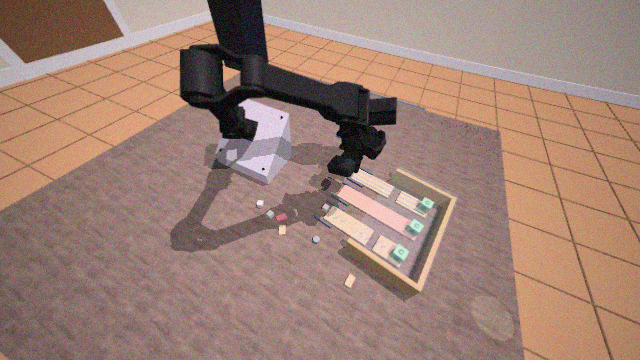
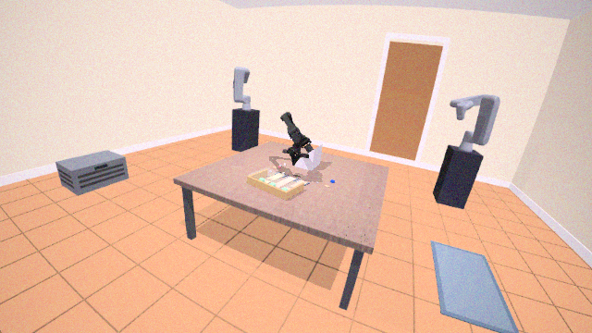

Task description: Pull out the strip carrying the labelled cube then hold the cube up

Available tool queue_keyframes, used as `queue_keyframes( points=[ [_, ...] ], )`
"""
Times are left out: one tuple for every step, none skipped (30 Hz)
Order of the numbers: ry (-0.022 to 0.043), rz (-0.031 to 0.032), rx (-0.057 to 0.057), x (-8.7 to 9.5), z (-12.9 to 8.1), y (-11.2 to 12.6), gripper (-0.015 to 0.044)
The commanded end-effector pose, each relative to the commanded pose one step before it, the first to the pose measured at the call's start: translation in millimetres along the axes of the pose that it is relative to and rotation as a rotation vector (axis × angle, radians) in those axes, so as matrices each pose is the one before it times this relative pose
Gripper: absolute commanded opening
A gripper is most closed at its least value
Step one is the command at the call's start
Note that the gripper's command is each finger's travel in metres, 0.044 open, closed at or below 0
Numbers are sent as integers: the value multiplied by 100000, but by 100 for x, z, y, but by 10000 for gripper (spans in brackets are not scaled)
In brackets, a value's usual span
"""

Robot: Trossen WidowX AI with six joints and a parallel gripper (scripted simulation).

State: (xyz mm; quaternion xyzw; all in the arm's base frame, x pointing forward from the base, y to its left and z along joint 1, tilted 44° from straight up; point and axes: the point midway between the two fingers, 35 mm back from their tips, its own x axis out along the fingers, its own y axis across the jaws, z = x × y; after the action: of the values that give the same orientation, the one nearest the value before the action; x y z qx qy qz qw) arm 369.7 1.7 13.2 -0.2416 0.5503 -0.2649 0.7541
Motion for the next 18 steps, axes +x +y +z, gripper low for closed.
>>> queue_keyframes(
  points=[
    [27469,-4304,7396,2982,-547,-459,0],
    [0,0,0,0,0,0,0],
    [0,0,0,0,0,0,0],
    [-5,-8,4,-1,138,-139,0],
    [0,0,0,0,0,0,0],
    [0,0,0,0,0,0,0],
    [0,0,0,0,0,0,0],
    [0,0,0,0,0,0,0],
    [0,0,0,0,0,0,0],
    [0,0,0,0,0,0,0],
    [0,0,0,0,0,0,0],
    [0,2,0,28,3,1,0],
    [-1,5,-1,83,8,3,0],
    [-1,6,-1,108,10,4,0],
    [-2,8,-1,156,15,6,0],
    [-2,8,-1,162,14,5,0],
    [-2,7,-1,164,14,5,0],
    [-2,6,-1,167,14,4,0]
  ],
)
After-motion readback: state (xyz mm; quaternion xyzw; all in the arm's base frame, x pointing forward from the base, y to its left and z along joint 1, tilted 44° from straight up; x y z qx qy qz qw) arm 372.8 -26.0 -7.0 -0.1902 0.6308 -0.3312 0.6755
